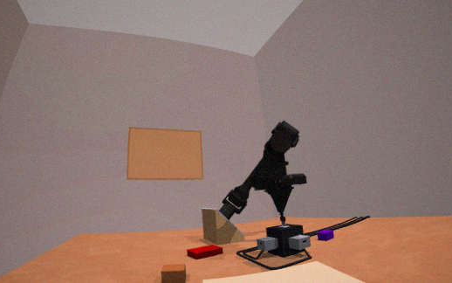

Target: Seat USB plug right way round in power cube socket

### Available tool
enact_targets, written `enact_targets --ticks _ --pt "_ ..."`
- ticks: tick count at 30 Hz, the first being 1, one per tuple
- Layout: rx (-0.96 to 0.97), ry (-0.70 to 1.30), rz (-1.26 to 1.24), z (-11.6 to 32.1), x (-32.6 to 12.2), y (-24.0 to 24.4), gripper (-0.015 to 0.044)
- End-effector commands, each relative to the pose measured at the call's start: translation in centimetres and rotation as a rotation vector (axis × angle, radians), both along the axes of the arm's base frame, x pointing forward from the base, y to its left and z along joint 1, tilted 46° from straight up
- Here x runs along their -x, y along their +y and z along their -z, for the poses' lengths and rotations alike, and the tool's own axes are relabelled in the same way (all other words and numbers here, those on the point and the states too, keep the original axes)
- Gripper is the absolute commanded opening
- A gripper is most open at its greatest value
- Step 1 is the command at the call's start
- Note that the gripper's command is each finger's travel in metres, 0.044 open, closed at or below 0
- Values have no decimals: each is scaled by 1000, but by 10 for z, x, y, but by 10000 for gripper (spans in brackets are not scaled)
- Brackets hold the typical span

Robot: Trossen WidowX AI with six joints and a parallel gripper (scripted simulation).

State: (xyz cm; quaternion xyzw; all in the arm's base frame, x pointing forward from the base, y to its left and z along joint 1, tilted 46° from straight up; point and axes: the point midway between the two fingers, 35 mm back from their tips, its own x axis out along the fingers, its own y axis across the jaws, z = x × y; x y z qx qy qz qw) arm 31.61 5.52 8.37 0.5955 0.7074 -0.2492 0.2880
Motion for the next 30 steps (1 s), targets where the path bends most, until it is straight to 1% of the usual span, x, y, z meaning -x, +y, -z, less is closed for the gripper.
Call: enact_targets --ticks 1,24,30 --pt "3 -4 -4 -2 -1 -2 0" --pt "3 -3 -3 -12 -3 -12 0" --pt "-9 -60 -60 -11 -2 -11 0"
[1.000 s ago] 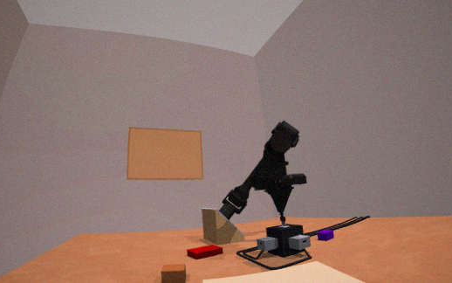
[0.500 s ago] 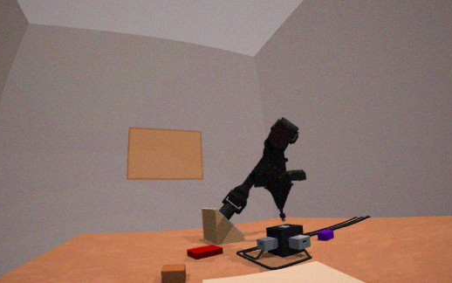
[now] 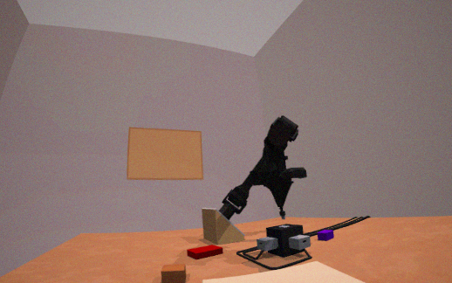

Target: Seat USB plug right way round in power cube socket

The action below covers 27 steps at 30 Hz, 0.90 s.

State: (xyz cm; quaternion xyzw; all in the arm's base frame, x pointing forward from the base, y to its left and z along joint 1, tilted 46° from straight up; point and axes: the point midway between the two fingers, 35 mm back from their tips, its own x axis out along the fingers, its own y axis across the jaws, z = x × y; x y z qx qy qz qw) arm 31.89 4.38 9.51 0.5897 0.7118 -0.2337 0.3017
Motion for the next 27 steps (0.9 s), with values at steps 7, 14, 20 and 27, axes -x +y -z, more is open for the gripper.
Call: enact_targets --ticks 7,14,20,27 --pt "-29 -159 -164 1 1 1 0" --pt "-52 -287 -293 1 1 1 0" --pt "-71 -397 -404 1 1 1 0" --pt "-94 -525 -533 1 1 1 0"
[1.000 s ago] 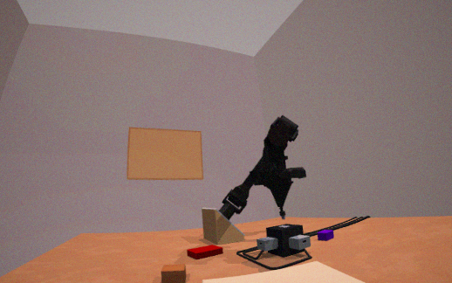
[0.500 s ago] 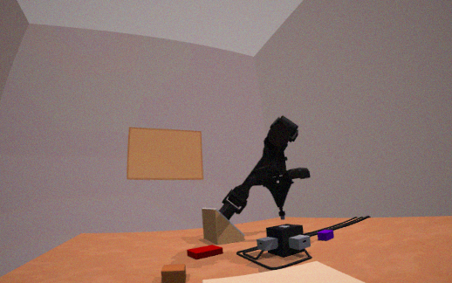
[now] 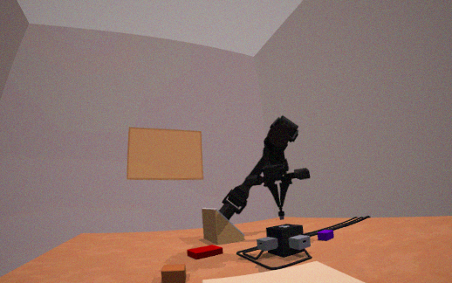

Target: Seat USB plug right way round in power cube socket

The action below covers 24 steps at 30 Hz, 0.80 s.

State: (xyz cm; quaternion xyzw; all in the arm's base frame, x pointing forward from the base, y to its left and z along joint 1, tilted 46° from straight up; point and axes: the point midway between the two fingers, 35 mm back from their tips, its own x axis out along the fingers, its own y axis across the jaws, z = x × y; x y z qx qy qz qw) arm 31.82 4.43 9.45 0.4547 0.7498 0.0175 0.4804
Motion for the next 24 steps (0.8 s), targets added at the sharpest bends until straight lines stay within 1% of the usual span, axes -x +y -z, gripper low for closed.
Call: enact_targets --ticks 1,24 --pt "-12 -70 -70 0 0 0 0" --pt "-87 -491 -495 0 0 0 0"
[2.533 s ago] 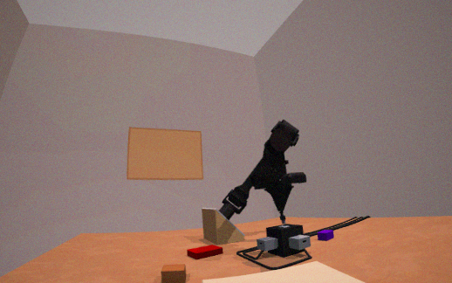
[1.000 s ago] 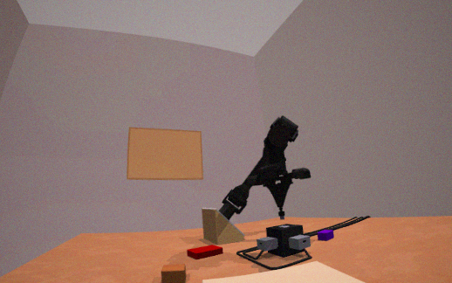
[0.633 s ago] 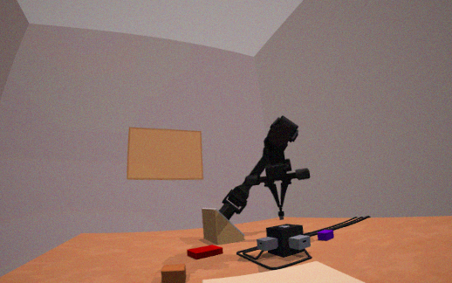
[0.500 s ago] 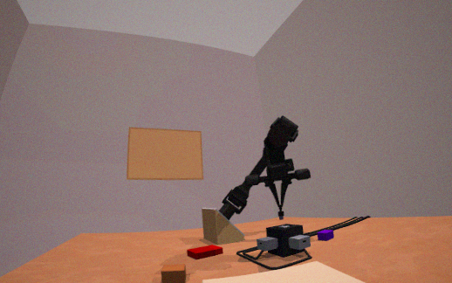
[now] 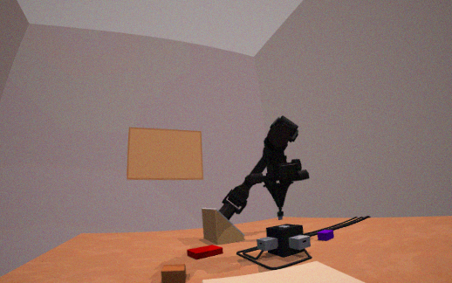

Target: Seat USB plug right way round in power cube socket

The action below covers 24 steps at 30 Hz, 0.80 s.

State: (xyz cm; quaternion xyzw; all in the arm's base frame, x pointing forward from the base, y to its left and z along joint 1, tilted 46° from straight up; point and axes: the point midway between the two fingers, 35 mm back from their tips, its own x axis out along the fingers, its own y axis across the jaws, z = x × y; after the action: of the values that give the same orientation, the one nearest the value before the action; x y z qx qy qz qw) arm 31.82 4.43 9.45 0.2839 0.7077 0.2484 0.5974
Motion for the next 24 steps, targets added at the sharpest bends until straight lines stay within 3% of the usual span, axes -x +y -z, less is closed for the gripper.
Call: enact_targets --ticks 1,24 --pt "-12 -70 -70 0 0 0 0" --pt "-87 -490 -494 0 0 0 0"
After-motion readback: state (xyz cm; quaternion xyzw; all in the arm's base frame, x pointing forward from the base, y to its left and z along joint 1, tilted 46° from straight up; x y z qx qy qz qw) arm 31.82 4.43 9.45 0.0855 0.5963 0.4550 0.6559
